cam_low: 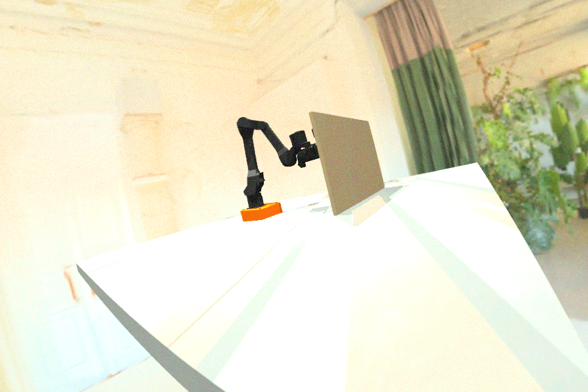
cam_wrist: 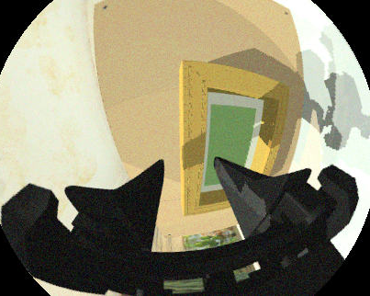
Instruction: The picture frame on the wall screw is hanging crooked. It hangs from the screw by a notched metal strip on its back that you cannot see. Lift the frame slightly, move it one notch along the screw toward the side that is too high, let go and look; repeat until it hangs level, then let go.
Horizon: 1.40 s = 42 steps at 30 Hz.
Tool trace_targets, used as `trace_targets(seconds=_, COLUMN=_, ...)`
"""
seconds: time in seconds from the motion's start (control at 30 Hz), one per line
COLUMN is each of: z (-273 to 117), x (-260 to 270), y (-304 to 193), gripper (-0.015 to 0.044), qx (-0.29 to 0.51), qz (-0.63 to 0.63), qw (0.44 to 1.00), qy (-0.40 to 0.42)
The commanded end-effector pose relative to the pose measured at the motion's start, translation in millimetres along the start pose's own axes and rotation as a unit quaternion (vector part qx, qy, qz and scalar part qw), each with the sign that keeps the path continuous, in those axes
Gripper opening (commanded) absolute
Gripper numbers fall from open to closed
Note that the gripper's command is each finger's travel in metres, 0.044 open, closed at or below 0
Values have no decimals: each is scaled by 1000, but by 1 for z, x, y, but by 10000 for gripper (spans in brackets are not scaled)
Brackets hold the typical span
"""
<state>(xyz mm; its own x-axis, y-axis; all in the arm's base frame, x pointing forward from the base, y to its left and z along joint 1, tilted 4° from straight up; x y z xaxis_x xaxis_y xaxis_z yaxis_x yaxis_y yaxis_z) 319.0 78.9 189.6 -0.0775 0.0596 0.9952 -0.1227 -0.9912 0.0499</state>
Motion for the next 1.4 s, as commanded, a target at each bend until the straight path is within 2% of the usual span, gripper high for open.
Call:
trace_targets(seconds=0.0, z=3, x=-2, y=0, gripper=260, qx=2, qz=1, qw=1000, qy=-3)
trace_targets(seconds=1.17, z=3, x=-2, y=0, gripper=260, qx=2, qz=1, qw=1000, qy=-3)
trace_targets(seconds=1.37, z=3, x=-2, y=0, gripper=103, qx=2, qz=1, qw=1000, qy=-3)
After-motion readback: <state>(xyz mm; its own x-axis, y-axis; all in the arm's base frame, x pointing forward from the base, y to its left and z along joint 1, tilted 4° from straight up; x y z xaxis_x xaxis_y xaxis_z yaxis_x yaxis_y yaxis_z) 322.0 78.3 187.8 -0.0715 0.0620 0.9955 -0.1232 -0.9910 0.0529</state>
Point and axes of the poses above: the point midway between the two fingers, 35 mm back from their tips, its own z axis out along the fingers, its own x axis across the jaws, y = z × x, the point moved 7 cm from there along -z, back along the fingers, and after that the axes turned 10 degrees about -z, right-handed, at the moved point
